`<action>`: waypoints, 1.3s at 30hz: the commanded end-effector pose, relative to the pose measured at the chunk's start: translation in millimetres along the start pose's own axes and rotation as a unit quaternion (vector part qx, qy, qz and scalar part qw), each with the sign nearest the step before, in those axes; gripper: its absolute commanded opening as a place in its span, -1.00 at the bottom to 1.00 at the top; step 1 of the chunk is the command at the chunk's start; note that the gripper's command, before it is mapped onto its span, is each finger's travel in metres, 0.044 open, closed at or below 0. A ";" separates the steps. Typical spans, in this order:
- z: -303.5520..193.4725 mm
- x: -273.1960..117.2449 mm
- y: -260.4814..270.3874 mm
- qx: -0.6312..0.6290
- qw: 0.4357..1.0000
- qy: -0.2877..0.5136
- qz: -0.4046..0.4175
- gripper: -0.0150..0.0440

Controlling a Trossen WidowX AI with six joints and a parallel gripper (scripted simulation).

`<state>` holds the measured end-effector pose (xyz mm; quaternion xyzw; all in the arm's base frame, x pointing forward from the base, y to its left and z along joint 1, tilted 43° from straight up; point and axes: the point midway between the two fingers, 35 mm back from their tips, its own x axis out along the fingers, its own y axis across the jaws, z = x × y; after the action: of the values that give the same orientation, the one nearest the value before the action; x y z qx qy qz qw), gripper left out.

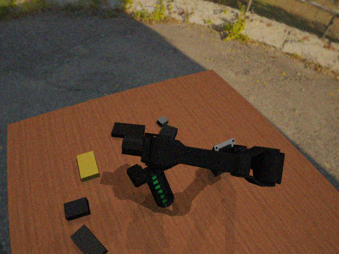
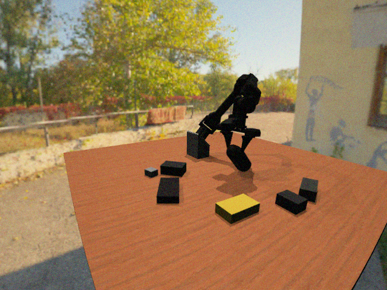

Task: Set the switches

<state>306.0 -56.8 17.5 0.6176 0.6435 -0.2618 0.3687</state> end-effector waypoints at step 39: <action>-36.1 -13.4 -0.4 0.004 0.999 -0.038 -0.002 0.65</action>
<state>301.3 -42.6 47.1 0.6072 0.6261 -0.2886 0.3949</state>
